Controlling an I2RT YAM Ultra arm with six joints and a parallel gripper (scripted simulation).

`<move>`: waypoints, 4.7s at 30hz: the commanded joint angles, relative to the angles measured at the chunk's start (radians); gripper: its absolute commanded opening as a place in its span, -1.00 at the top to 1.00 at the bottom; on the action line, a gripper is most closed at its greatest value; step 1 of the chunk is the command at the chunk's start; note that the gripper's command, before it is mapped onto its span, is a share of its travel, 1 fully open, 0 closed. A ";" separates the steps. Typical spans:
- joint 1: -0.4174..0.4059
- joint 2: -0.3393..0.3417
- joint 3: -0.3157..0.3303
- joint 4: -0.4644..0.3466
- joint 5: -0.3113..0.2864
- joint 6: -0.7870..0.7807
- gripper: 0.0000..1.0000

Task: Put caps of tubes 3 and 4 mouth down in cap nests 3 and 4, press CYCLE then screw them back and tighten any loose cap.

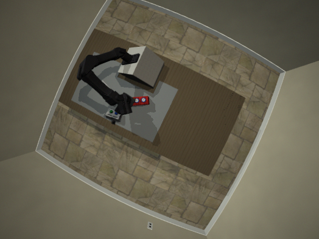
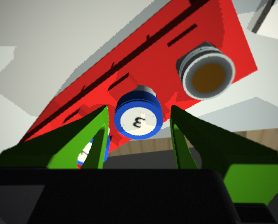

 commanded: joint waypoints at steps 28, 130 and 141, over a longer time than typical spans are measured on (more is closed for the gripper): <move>-0.067 -0.327 -0.113 -0.157 0.032 0.131 0.06; -0.989 -0.715 -0.417 0.506 0.045 -1.039 0.06; -0.989 -0.715 -0.416 0.506 0.045 -1.039 1.00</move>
